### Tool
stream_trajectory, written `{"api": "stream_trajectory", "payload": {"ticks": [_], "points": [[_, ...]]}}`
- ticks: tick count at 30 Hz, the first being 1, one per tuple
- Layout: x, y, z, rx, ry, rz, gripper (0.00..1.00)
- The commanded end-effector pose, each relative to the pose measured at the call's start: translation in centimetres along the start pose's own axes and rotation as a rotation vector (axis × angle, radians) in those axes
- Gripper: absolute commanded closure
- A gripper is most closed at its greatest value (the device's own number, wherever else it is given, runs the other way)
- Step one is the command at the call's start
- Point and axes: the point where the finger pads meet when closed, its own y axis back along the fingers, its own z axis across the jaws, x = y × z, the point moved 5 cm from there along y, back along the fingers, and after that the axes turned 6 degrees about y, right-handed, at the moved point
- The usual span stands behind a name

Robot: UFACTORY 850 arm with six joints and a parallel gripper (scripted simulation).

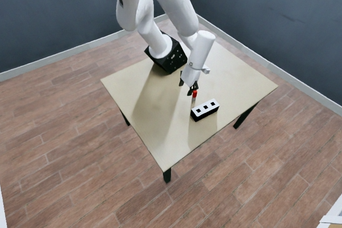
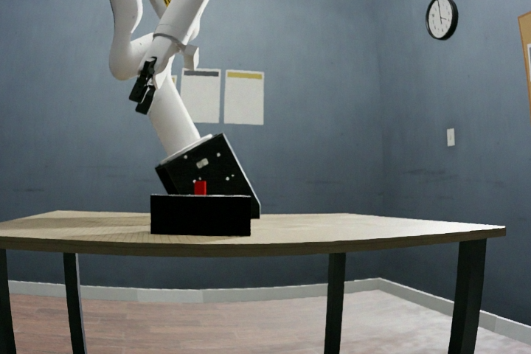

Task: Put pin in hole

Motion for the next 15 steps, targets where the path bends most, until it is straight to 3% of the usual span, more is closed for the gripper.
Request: {"api": "stream_trajectory", "payload": {"ticks": [1, 12, 13, 15], "points": [[0.0, 1.1, 1.0, 0.089, -0.145, 0.044, 0.00], [0.0, 1.1, 1.0, 0.089, -0.145, 0.044, 0.00], [0.6, 3.4, 2.8, 0.209, -0.375, 0.137, 0.00], [0.6, 3.4, 2.8, 0.213, -0.381, 0.139, 0.00]]}}
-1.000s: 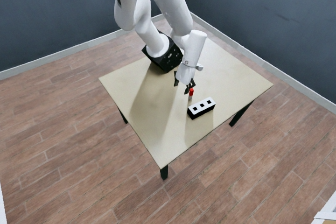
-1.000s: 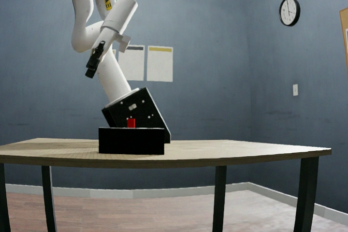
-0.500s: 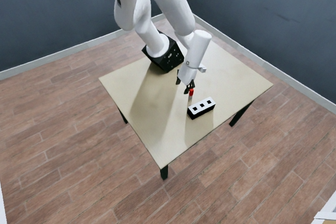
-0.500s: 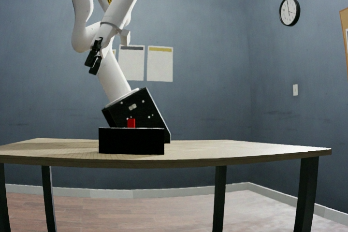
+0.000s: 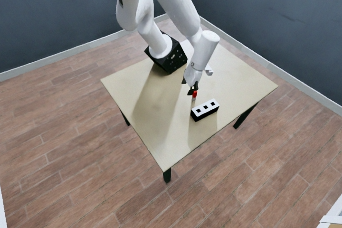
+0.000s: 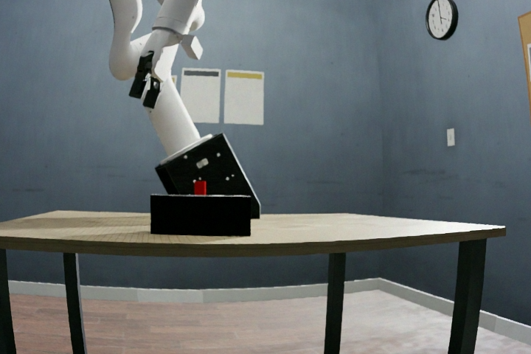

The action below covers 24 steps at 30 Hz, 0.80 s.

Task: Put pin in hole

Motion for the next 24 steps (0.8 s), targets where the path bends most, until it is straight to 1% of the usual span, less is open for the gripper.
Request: {"api": "stream_trajectory", "payload": {"ticks": [1, 14, 15, 24], "points": [[0.9, 2.3, 1.4, 0.116, -0.214, 0.087, 0.00], [0.9, 2.3, 1.4, 0.116, -0.214, 0.087, 0.00], [2.3, 5.4, 3.4, 0.236, -0.436, 0.198, 0.00], [2.3, 5.4, 3.4, 0.239, -0.442, 0.202, 0.00]]}}
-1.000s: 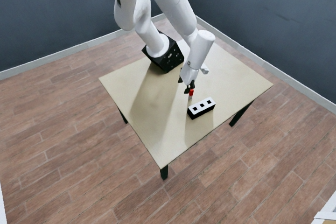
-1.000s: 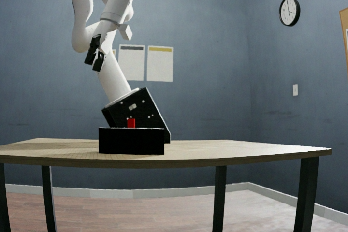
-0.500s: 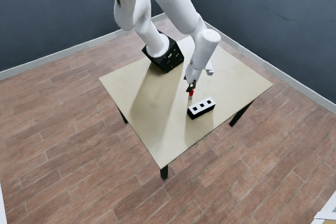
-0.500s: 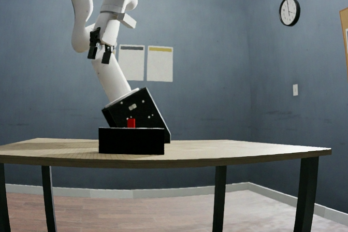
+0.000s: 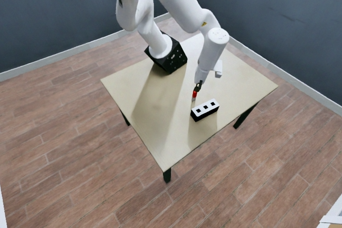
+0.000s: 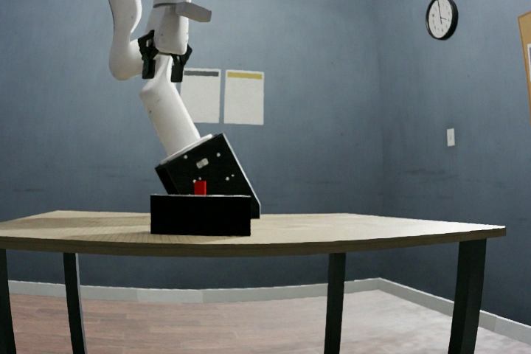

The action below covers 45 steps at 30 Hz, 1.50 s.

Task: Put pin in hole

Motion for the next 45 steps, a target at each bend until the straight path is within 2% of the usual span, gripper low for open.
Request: {"api": "stream_trajectory", "payload": {"ticks": [1, 7, 8, 24, 25, 41, 42, 45], "points": [[0.2, 0.3, 0.1, 0.026, -0.026, 0.009, 0.00], [0.2, 0.3, 0.1, 0.026, -0.026, 0.009, 0.00], [3.1, 4.0, 0.8, 0.152, -0.238, 0.132, 0.00], [3.1, 4.0, 0.9, 0.156, -0.244, 0.135, 0.00], [6.2, 8.5, 2.2, 0.288, -0.444, 0.270, 0.00], [6.2, 8.5, 2.2, 0.291, -0.449, 0.273, 0.00], [8.2, 12.3, 3.5, 0.394, -0.587, 0.375, 0.00], [8.2, 12.3, 3.5, 0.394, -0.587, 0.375, 0.00]]}}
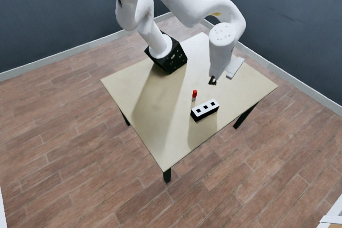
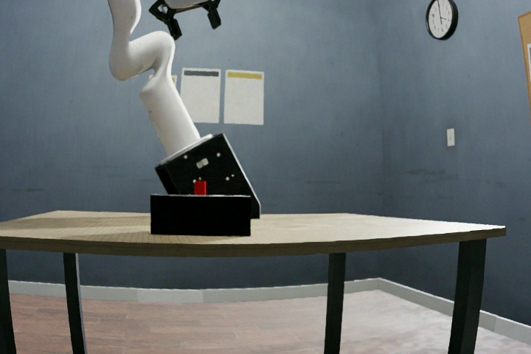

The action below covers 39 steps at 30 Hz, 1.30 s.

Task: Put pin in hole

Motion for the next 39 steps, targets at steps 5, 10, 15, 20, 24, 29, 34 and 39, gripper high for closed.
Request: {"api": "stream_trajectory", "payload": {"ticks": [5, 10, 15, 20, 24, 29, 34, 39], "points": [[2.4, 2.3, -0.8, 0.081, -0.099, 0.074, 0.00], [2.4, 2.3, -0.8, 0.081, -0.099, 0.074, 0.00], [-2.9, -2.3, -1.5, 0.078, -0.097, 0.072, 0.00], [-5.9, -4.9, -1.9, 0.078, -0.097, 0.072, 0.00], [-9.4, -7.9, -2.3, 0.078, -0.097, 0.072, 0.00], [-10.8, -9.2, -2.5, 0.078, -0.097, 0.072, 0.00], [-11.4, -9.6, -2.6, 0.080, -0.096, 0.051, 0.00], [-11.4, -9.6, -2.6, 0.080, -0.096, 0.051, 0.00]]}}
